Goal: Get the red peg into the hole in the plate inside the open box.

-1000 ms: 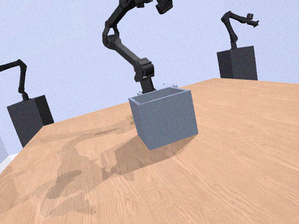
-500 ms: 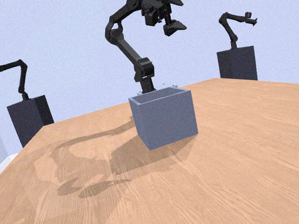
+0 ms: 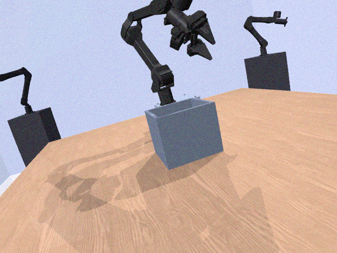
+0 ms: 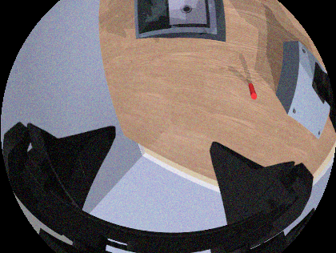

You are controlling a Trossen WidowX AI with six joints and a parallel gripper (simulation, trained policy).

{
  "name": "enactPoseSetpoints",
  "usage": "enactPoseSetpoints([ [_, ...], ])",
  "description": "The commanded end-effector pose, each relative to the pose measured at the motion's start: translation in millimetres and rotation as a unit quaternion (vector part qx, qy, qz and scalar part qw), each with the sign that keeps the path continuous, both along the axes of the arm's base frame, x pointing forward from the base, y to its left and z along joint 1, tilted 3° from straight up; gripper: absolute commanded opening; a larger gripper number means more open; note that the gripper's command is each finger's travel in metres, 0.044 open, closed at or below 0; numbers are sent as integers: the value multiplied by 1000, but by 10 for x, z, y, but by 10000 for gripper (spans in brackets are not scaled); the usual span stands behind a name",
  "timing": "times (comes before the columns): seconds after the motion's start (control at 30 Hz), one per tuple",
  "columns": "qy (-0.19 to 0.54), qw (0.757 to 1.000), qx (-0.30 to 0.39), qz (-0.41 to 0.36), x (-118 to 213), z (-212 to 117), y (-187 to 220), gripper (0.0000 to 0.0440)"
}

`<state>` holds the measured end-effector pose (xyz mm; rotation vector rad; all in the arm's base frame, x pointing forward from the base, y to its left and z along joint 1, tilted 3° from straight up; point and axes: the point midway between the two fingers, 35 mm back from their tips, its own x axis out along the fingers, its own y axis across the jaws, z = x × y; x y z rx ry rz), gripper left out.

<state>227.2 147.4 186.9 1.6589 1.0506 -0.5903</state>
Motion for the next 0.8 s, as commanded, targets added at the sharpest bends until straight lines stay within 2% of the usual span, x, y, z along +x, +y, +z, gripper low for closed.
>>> enactPoseSetpoints([
  [0.0, 49, 999, -10, 1, -84, -200, -1, 440],
  [0.4, 167, 984, -61, 24, -374, -648, -1, 440],
  [0.77, 239, 961, -124, 64, -629, -919, -26, 440],
])
